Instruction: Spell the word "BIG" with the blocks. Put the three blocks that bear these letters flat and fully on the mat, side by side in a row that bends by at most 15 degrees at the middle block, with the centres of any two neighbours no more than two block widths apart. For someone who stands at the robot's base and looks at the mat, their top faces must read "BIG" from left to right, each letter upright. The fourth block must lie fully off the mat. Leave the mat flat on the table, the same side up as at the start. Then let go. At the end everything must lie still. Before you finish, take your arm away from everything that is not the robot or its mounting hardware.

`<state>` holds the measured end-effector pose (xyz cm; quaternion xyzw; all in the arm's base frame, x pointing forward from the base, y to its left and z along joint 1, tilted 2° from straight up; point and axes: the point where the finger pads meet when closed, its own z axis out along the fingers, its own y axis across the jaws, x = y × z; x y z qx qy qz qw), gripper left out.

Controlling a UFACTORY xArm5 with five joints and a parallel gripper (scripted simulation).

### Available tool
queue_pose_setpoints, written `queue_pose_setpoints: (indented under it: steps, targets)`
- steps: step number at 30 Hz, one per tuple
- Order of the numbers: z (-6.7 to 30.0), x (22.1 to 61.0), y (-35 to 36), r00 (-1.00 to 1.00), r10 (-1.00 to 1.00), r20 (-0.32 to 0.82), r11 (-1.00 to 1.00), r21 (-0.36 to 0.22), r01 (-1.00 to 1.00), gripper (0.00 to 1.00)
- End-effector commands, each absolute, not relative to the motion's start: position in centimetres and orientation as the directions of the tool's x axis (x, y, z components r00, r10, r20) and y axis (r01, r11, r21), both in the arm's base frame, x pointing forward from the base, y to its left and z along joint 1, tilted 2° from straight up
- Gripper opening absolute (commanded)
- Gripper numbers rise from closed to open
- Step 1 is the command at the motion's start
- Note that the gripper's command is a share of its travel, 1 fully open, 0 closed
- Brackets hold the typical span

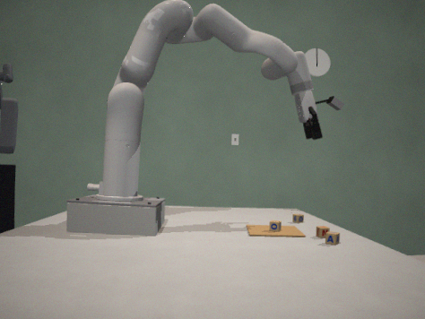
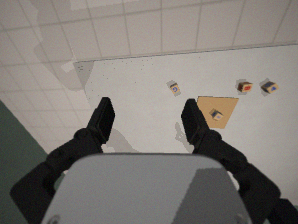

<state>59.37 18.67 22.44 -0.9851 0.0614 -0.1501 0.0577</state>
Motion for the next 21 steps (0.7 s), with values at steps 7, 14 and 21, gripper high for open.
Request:
queue_pose_setpoints:
  steps: [7, 14, 21]
  targets:
    - [22.7, 59.5, 18.7, 0.946, -0.139, 0.293, -0.986, -0.134, -0.103, 1.00]
    - [22.7, 59.5, 18.7, 0.946, -0.139, 0.293, -0.986, -0.134, -0.103, 1.00]
    - [16.9, 60.5, 16.9, 0.965, -0.094, 0.244, -0.993, -0.091, -0.074, 1.00]
